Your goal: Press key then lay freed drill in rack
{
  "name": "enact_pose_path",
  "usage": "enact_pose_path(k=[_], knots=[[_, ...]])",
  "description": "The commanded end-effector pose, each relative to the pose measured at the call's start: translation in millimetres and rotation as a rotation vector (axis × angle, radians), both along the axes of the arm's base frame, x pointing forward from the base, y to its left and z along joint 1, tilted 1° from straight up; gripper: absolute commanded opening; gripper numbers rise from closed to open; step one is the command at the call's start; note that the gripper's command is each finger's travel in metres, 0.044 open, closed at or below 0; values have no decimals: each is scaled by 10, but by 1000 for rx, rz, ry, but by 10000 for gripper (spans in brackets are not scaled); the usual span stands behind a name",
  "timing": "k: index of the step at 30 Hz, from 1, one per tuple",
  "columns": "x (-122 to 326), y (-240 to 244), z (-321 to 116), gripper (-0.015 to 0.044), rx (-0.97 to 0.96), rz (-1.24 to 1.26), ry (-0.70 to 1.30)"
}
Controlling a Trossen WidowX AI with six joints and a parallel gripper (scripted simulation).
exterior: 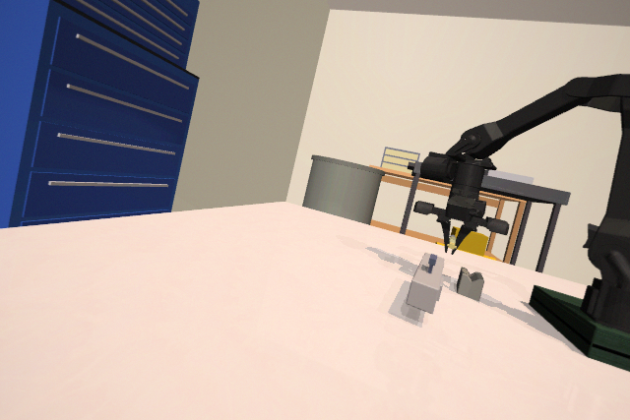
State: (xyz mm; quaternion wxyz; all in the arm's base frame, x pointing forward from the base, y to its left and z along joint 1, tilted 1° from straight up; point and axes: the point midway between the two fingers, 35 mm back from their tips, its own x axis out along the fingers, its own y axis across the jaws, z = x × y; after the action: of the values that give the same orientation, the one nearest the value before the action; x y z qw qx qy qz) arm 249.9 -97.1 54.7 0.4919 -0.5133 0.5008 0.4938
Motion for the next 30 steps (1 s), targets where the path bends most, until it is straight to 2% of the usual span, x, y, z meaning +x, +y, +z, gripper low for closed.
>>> enact_pose_path(k=[1, 30], knots=[[-71, -14, -4, 0, -1, 3, -5], [-495, -101, -117, 0, -2, 3, -1]])
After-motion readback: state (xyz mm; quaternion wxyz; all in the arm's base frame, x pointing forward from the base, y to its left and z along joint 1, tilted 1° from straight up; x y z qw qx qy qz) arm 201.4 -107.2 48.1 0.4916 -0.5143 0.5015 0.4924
